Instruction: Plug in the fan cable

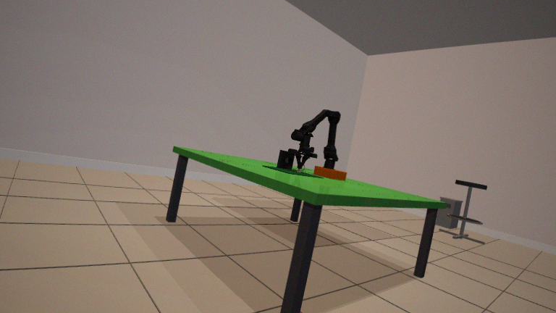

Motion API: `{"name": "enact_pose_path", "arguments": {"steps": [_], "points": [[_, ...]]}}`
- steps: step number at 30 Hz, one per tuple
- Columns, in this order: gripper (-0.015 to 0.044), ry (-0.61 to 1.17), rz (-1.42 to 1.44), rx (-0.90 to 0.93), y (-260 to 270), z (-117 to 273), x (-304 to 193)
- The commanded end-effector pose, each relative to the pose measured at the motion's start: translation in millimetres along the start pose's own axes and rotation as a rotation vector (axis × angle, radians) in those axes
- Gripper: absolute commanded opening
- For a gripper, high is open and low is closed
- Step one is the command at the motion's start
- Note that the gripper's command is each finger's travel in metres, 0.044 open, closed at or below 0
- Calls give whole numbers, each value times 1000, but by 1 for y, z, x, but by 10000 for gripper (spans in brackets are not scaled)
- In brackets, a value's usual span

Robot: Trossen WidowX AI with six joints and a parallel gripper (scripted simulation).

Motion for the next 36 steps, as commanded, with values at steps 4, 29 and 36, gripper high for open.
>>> {"name": "enact_pose_path", "arguments": {"steps": [4, 29, 36], "points": [[0, 0, -2, 1, 1, -2, 0], [0, 0, -2, 1, 1, -12, 0], [0, 0, -2, 1, 1, -16, 0]]}}
Point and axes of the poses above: the point midway between the two fingers, 35 mm back from their tips, its own z axis back along the fingers, its own y axis across the jaws, x = y × z, the point moved 1 cm from there along z, back along the fingers, and after that the axes turned 4 degrees about z, right-handed, at the moved point
